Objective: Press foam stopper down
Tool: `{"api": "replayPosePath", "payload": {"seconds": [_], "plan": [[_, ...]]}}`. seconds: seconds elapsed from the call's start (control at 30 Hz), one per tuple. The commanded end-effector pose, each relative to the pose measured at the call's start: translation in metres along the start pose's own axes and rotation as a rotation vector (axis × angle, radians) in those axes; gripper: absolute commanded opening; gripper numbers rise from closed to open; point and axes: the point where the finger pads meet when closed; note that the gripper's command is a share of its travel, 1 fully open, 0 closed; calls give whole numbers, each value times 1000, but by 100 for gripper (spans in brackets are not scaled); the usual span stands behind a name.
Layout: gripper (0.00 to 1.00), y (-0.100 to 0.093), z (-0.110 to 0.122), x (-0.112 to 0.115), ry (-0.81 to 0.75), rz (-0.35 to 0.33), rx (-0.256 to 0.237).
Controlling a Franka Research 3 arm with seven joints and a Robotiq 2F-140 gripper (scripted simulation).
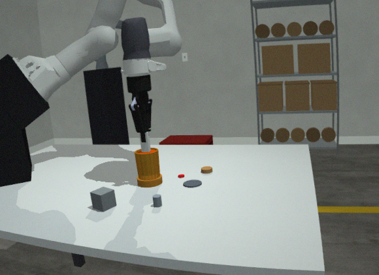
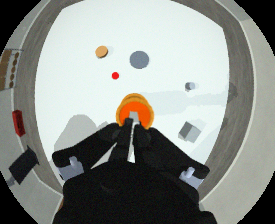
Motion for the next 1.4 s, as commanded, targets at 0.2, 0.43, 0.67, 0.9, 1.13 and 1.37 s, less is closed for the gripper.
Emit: {"api": "replayPosePath", "payload": {"seconds": [0.2,0.43,0.67,0.9,1.13,1.37], "plan": [[0,6,0,0,-9,2,3],[0,9,0,0,-9,2,3],[0,13,-1,0,-9,2,3],[0,16,-1,0,-9,2,3],[0,18,-2,0,-9,2,3],[0,20,-2,1,-9,2,3]]}}
Point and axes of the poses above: the point where the finger pads meet when closed, its own y axis out along the fingers, its own z axis across the jaws, x = y × z, and after that the axes turned 2 degrees about -y, right-handed
